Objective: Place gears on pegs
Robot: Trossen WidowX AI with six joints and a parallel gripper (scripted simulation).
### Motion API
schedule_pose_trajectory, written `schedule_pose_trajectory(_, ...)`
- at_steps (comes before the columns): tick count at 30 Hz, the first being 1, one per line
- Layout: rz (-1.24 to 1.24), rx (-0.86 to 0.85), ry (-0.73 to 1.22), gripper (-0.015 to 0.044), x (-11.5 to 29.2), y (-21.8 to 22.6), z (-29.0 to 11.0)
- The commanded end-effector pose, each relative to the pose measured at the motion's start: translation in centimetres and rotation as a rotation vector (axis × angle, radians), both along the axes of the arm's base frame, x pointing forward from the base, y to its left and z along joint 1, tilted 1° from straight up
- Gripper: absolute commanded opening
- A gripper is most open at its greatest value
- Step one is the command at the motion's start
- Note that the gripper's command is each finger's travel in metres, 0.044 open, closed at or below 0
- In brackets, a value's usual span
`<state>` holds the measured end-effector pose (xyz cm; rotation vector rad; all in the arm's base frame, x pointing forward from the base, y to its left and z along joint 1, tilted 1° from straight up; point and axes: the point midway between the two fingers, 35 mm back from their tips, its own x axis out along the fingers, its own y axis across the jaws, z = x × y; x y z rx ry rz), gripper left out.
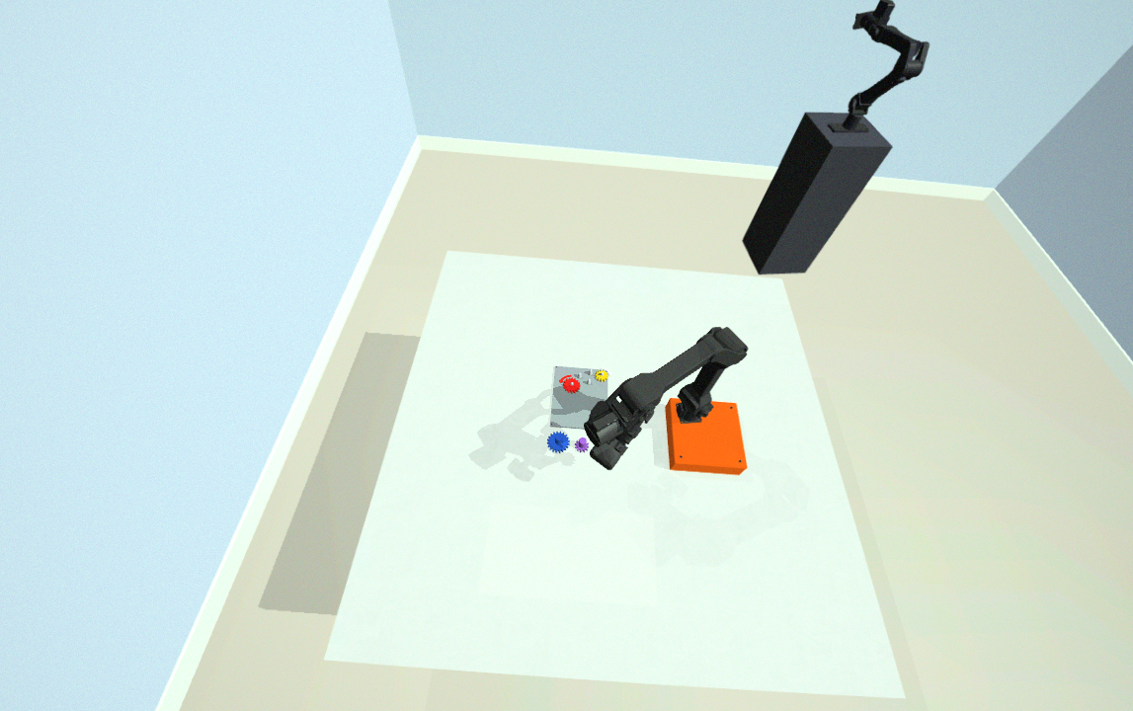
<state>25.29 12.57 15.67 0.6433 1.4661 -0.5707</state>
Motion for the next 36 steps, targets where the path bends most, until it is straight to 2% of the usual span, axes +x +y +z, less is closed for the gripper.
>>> schedule_pose_trajectory(1,0.001,-0.003,-0.001,0.0000,0.5,-0.6,-0.1)
schedule_pose_trajectory(36,-0.006,-0.011,-0.002,0.0000,4.5,-7.3,-2.2)
